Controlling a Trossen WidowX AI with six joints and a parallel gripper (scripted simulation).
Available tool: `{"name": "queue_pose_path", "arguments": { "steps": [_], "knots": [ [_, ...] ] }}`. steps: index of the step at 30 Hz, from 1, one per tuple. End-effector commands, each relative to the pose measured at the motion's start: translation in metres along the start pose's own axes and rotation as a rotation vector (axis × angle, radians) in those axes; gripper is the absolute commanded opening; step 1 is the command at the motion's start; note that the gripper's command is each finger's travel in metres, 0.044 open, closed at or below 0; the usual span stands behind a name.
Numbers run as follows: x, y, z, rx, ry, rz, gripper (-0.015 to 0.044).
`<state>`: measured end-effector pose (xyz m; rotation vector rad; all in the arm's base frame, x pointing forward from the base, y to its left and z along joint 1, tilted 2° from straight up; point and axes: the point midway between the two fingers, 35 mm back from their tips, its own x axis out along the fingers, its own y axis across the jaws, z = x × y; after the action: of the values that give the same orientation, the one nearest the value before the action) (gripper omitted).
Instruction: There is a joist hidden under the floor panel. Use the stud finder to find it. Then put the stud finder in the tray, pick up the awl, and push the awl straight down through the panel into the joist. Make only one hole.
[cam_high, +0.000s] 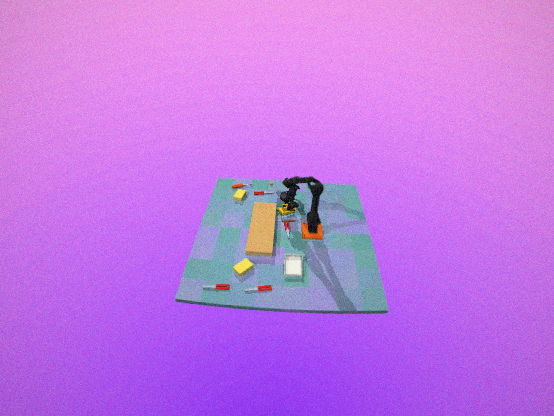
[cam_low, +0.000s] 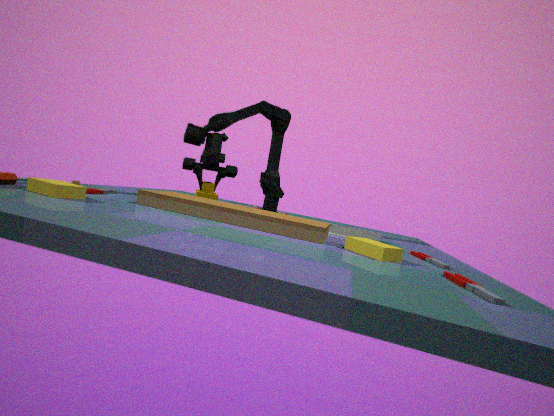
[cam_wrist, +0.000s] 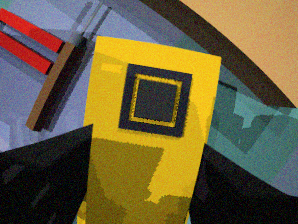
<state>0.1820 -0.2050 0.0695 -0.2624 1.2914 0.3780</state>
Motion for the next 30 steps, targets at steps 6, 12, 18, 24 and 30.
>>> {"name": "queue_pose_path", "arguments": {
  "steps": [6, 12, 18, 24, 30],
  "knots": [
    [-0.052, 0.001, 0.014, 0.001, 0.001, -0.013, 0.0000],
    [-0.066, 0.003, 0.018, 0.001, 0.001, -0.013, 0.0000],
    [-0.066, -0.009, 0.029, 0.049, 0.008, -0.025, 0.0000],
    [-0.066, -0.032, 0.052, 0.138, 0.017, -0.051, 0.0000],
    [-0.063, -0.052, 0.078, 0.228, 0.018, -0.078, 0.0000]
  ]
}}
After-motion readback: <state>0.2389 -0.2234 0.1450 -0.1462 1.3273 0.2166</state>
